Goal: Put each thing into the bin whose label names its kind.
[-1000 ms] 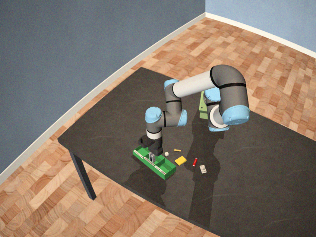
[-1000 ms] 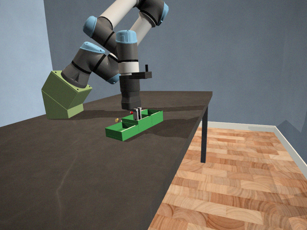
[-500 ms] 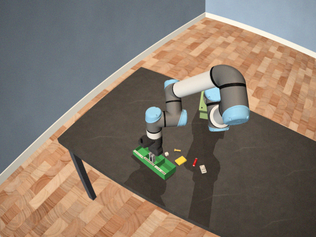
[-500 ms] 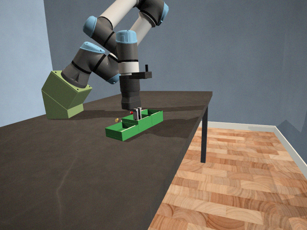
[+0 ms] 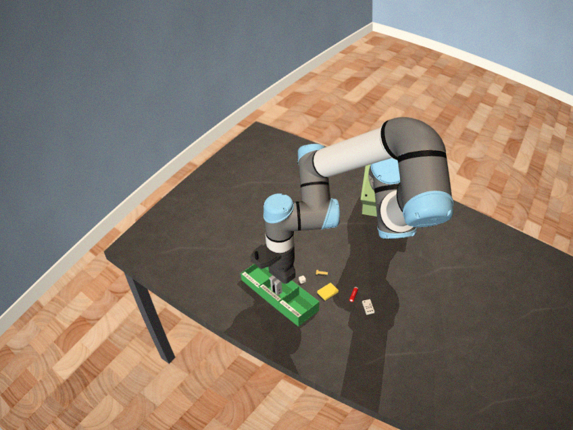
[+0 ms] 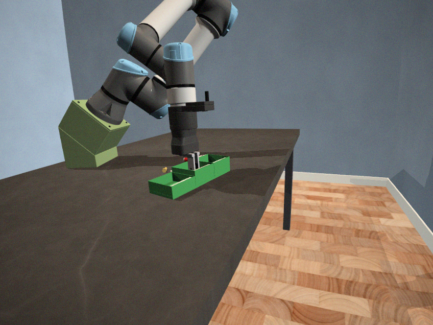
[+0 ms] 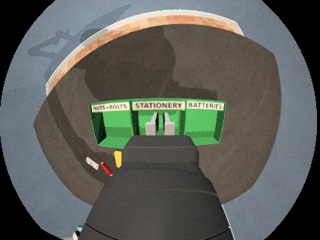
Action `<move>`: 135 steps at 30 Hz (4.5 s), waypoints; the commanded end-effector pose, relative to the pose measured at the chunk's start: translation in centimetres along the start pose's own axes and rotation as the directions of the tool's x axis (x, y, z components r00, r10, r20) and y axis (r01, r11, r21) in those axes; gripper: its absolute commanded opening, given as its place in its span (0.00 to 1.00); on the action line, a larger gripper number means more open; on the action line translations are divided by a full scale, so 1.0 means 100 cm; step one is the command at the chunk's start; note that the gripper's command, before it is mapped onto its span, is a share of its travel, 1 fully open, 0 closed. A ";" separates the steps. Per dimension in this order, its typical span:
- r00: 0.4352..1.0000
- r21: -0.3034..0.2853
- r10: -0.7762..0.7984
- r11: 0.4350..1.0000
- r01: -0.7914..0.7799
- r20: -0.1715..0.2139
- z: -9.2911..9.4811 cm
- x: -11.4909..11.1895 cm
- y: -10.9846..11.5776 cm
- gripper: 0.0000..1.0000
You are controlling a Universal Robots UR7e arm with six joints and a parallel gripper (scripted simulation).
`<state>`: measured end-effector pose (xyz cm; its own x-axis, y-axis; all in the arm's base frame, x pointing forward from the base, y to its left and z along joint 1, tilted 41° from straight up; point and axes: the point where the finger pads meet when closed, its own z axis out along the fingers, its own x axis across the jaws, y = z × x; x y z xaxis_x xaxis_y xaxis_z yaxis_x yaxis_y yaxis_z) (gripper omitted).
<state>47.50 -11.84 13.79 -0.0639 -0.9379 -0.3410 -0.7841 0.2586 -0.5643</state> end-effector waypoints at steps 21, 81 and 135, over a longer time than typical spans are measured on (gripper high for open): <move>1.000 0.001 -0.001 1.000 0.001 -0.001 -0.028 0.000 0.000 0.31; 1.000 0.001 -0.001 1.000 0.001 0.000 -0.033 -0.084 -0.001 0.31; 1.000 0.001 -0.001 1.000 0.001 0.000 0.000 -0.084 -0.001 0.31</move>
<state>48.12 -3.98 16.69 -0.0638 -0.9379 -0.3409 -0.7840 0.2584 -0.5644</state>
